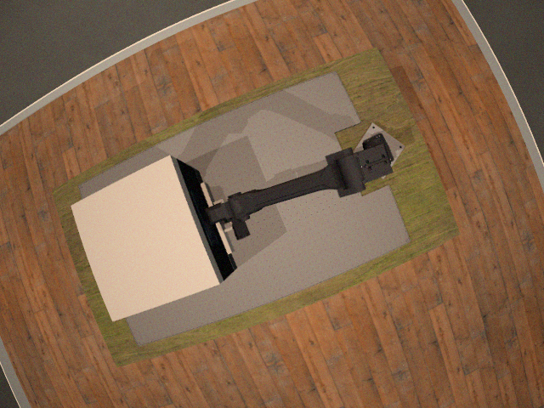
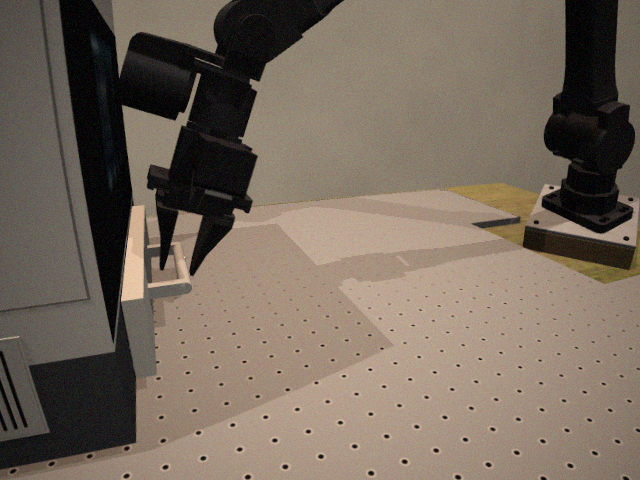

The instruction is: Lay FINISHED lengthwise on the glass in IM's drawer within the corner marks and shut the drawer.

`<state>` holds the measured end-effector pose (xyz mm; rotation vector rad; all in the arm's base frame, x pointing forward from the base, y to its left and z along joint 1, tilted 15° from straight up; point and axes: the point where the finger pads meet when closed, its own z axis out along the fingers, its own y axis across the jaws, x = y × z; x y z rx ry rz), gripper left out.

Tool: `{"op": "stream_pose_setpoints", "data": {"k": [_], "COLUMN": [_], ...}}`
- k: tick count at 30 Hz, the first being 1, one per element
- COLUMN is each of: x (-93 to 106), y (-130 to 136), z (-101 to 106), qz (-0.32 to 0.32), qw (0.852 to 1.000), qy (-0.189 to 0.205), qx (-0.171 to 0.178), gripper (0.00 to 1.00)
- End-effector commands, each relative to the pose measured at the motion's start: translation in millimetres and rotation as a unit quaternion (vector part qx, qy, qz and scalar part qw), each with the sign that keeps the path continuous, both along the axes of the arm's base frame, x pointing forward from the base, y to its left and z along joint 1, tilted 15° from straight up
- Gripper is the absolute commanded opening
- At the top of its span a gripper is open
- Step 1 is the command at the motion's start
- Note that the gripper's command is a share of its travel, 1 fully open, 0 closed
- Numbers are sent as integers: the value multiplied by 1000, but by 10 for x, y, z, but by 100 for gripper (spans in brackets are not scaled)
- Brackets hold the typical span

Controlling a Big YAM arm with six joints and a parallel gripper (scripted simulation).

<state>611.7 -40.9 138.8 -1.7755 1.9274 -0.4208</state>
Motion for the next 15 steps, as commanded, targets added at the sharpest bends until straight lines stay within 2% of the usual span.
{"op": "stream_pose_setpoints", "data": {"k": [1, 10, 11, 13, 15], "x": [116, 116, 184, 78, 14], "y": [-16, -16, -15, -27, -44], "z": [169, 169, 211, 342, 294], "qz": [-1, -1, -1, -2, -2], "qw": [1000, 1000, 1000, 1000, 1000], "qy": [-19, -19, -24, -26, -19], "qx": [-2, -2, -3, -4, -3], "gripper": [31, 31, 31, 31, 31]}}
